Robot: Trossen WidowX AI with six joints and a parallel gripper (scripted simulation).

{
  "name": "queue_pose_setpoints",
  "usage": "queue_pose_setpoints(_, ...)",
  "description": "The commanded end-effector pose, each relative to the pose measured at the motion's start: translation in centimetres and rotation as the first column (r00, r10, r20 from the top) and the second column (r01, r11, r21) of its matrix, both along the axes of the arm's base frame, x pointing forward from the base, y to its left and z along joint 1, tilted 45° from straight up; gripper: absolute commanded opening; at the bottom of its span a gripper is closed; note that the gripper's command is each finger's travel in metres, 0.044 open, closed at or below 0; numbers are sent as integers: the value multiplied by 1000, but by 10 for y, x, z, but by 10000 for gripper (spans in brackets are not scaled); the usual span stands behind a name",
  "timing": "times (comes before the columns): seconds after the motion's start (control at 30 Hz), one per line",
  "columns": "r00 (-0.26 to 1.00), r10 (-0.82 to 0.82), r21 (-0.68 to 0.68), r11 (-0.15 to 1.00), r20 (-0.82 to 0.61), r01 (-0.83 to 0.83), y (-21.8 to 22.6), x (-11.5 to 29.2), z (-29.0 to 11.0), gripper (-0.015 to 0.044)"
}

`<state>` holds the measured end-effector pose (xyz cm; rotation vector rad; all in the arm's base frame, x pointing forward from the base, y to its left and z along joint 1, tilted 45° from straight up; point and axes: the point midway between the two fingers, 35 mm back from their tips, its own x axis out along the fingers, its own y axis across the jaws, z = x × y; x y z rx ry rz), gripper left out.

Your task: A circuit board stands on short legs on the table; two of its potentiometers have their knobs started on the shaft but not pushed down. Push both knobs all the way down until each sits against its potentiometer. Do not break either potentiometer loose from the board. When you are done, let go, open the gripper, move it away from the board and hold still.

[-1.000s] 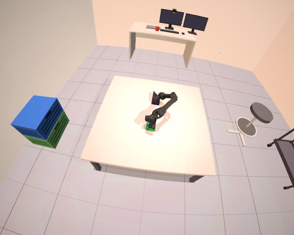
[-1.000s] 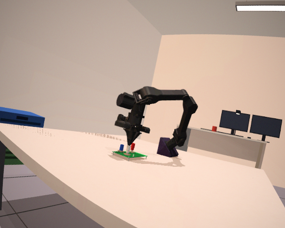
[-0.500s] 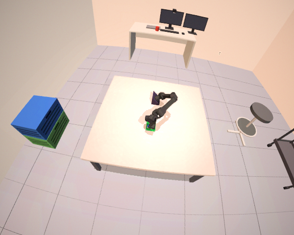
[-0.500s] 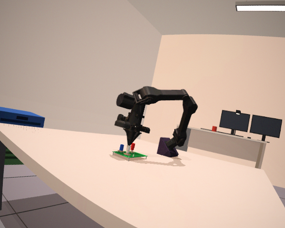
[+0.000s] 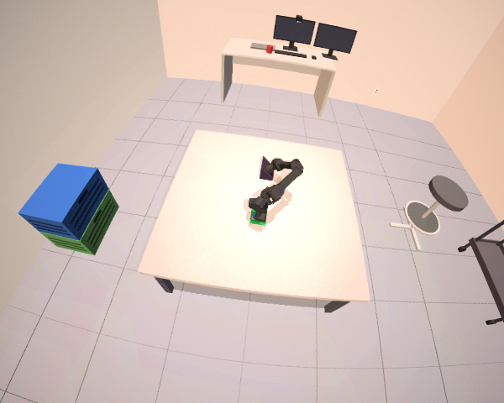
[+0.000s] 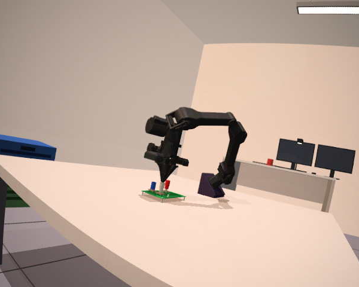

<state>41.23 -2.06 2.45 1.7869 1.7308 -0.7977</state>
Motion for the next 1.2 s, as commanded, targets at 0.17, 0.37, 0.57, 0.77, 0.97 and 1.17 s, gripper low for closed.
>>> queue_pose_setpoints(0.17, 1000, 20, 8, 1000, -3, -20, -3, 2, 5, 0)
queue_pose_setpoints(0.37, 1000, 20, 8, 1000, -3, -20, -9, 1, 12, 0)
queue_pose_setpoints(0.57, 1000, 20, 8, 1000, -4, -20, -6, 1, 10, 105)
queue_pose_setpoints(0.77, 1000, 22, 7, 1000, -3, -22, -7, -2, 10, 263)
queue_pose_setpoints(0.97, 999, 46, -4, 999, 13, -46, -25, -47, 14, 420)
queue_pose_setpoints(1.17, 1000, 31, -4, 1000, -1, -31, -38, -117, 19, 440)
